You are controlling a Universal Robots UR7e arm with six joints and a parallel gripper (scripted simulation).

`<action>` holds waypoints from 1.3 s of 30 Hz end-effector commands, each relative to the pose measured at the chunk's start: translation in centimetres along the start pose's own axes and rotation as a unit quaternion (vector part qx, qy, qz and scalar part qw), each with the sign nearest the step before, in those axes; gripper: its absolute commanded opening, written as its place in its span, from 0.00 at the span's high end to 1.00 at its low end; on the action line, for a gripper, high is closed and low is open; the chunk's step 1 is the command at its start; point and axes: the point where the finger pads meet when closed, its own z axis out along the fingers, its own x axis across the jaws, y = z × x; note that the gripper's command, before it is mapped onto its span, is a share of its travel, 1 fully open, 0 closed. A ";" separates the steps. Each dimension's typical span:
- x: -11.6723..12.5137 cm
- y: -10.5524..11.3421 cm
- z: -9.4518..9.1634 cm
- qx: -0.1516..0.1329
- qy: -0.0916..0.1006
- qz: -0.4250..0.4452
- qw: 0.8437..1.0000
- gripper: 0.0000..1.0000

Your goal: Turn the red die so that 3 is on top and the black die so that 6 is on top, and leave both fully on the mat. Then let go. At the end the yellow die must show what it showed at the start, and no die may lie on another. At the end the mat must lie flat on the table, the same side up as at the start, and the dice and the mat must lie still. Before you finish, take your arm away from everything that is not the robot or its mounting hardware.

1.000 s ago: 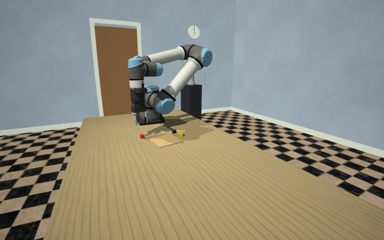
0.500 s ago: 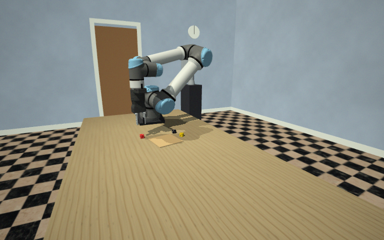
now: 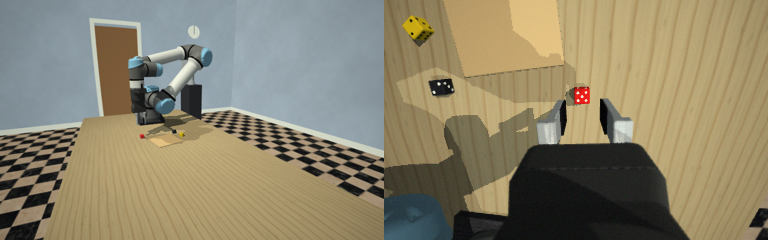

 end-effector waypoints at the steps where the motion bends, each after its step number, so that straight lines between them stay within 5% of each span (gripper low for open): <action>1: 0.0 0.1 0.1 0.000 0.000 0.001 1.000 0.30; 39: 0.0 0.0 2.1 0.000 0.000 0.001 1.000 0.30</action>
